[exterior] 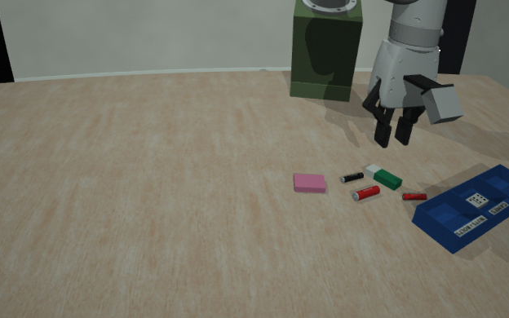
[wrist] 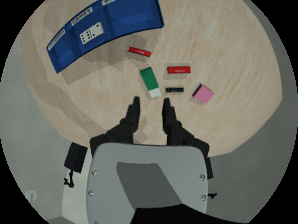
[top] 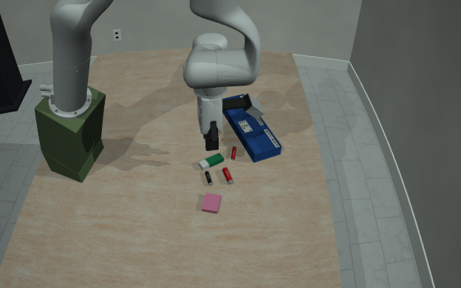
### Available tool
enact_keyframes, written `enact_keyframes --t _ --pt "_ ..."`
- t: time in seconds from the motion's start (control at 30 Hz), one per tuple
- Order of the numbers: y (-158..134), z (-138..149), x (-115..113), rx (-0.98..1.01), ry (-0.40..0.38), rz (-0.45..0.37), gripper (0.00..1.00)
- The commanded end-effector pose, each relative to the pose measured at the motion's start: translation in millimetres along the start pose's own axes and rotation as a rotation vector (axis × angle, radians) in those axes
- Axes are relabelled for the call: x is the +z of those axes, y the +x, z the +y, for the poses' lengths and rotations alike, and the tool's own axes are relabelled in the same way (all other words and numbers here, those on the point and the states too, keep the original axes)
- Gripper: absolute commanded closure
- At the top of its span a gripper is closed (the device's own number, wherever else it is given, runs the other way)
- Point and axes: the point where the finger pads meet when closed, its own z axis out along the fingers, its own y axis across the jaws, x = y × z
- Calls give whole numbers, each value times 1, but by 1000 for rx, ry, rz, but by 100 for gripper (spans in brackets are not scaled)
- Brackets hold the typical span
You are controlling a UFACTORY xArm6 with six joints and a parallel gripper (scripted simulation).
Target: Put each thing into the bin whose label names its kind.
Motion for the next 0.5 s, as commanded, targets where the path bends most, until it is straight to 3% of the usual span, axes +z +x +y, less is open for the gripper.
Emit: enact_keyframes --t 0.0,0.27,0.47 --pt "1 0 0 -157 9 2 62" --pt "1 0 -1 -404 22 3 62" --pt "1 0 0 -404 22 3 62"
